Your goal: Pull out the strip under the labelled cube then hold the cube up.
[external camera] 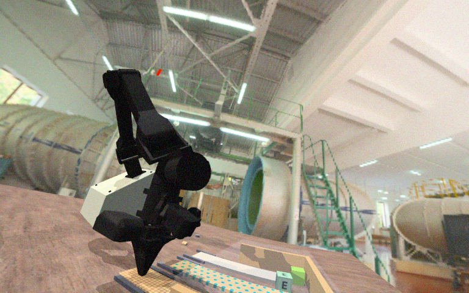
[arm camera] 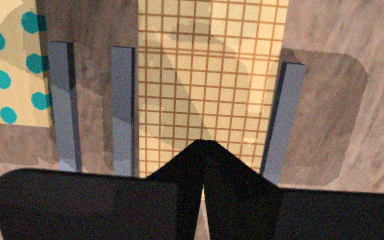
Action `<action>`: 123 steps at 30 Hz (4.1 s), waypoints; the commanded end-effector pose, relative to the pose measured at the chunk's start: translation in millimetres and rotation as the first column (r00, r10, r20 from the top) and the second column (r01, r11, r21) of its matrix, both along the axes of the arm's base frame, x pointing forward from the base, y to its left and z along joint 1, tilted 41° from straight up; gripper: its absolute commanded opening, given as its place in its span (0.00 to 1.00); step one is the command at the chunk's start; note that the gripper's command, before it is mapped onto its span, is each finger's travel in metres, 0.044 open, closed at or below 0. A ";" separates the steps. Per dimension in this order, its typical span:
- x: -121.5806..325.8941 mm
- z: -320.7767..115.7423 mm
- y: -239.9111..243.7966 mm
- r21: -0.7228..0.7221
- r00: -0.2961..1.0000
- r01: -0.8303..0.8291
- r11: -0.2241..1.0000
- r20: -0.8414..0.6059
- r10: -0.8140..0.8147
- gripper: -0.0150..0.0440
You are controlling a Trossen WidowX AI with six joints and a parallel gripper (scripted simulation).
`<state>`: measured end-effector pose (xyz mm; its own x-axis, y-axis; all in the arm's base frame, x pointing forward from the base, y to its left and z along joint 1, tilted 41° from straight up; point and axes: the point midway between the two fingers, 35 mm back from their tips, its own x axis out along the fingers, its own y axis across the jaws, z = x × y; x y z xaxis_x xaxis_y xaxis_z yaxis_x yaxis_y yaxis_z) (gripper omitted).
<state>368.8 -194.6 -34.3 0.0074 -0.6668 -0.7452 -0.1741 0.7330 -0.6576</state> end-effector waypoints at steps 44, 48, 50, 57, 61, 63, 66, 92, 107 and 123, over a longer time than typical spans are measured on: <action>-75.9 2.4 -9.7 0.006 1.000 0.003 1.000 -0.017 -0.002 0.25; -82.1 3.0 -10.4 0.006 1.000 0.003 1.000 -0.018 -0.002 0.25; -85.1 3.3 -10.7 0.006 1.000 0.003 1.000 -0.018 -0.002 0.25; -95.7 4.4 -11.9 0.006 1.000 0.003 1.000 -0.018 -0.002 0.25; -101.7 5.0 -12.6 0.005 1.000 0.003 1.000 -0.019 -0.002 0.25; -104.6 5.2 -12.9 0.005 1.000 0.003 1.000 -0.019 -0.002 0.25; -109.1 5.7 -13.4 0.005 1.000 0.003 1.000 -0.019 -0.002 0.25; -148.0 9.6 -17.7 0.005 1.000 0.003 1.000 -0.021 -0.002 0.25; -156.6 10.5 -18.6 0.005 1.000 0.003 1.000 -0.022 -0.002 0.25; -156.6 10.5 -18.6 0.005 1.000 0.003 1.000 -0.022 -0.002 0.25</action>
